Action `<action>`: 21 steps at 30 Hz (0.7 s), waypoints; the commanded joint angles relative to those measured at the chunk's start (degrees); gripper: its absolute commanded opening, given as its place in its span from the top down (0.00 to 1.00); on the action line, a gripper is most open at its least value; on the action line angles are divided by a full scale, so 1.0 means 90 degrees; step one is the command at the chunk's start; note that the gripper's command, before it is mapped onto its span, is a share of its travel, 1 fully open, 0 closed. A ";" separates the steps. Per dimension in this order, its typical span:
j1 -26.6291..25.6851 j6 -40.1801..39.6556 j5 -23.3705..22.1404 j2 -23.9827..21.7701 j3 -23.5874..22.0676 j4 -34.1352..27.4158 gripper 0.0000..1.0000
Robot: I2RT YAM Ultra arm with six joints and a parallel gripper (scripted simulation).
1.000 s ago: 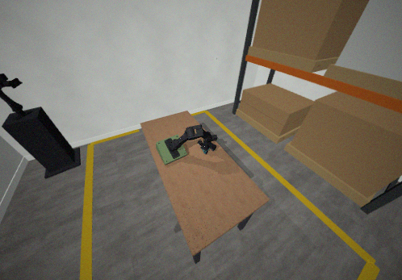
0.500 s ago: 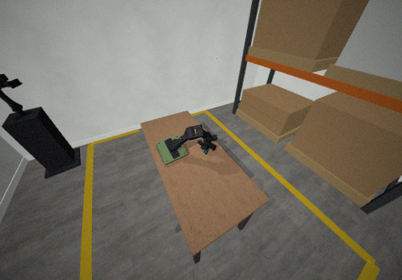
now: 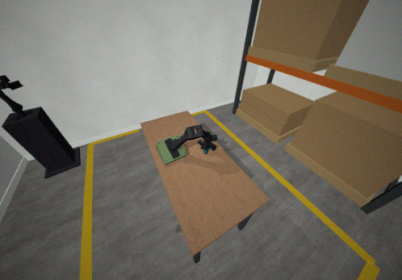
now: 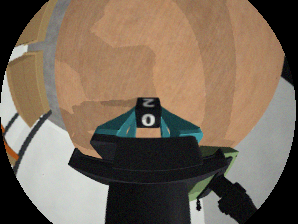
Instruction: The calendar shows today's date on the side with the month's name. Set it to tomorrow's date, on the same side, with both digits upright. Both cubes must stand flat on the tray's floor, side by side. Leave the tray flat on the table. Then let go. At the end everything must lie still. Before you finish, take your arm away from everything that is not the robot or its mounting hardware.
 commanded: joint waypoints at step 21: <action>0.0914 0.1029 0.0096 -0.0947 0.0942 -0.2366 0.73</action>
